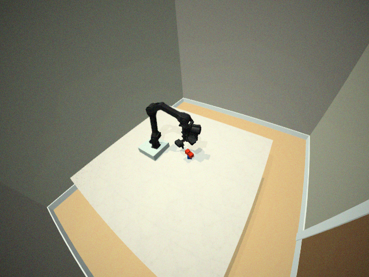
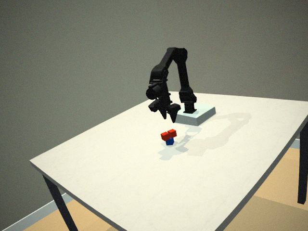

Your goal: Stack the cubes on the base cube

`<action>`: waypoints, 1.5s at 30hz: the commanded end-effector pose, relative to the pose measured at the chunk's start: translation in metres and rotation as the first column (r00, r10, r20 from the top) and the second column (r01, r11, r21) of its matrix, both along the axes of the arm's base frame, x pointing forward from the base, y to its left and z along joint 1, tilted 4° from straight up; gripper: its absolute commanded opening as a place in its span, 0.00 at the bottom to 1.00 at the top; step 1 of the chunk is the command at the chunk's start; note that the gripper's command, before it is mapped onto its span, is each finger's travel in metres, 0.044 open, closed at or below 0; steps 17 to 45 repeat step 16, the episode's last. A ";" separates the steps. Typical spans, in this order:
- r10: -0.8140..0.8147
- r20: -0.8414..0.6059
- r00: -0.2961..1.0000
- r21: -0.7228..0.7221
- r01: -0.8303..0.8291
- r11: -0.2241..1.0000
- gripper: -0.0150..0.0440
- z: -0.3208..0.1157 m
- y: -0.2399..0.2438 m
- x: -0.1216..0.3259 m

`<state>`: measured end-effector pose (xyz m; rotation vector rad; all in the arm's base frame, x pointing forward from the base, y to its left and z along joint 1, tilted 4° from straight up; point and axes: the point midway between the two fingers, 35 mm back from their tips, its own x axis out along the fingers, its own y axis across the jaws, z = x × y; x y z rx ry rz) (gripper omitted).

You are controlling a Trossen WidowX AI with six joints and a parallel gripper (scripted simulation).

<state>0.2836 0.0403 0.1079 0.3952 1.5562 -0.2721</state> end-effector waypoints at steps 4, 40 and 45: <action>-0.001 0.005 1.000 0.004 0.001 1.000 0.93 0.006 0.048 0.001; 0.000 -0.002 1.000 0.012 0.000 1.000 0.93 0.012 0.112 -0.011; 0.000 -0.002 1.000 0.012 0.000 1.000 0.93 0.012 0.112 -0.011</action>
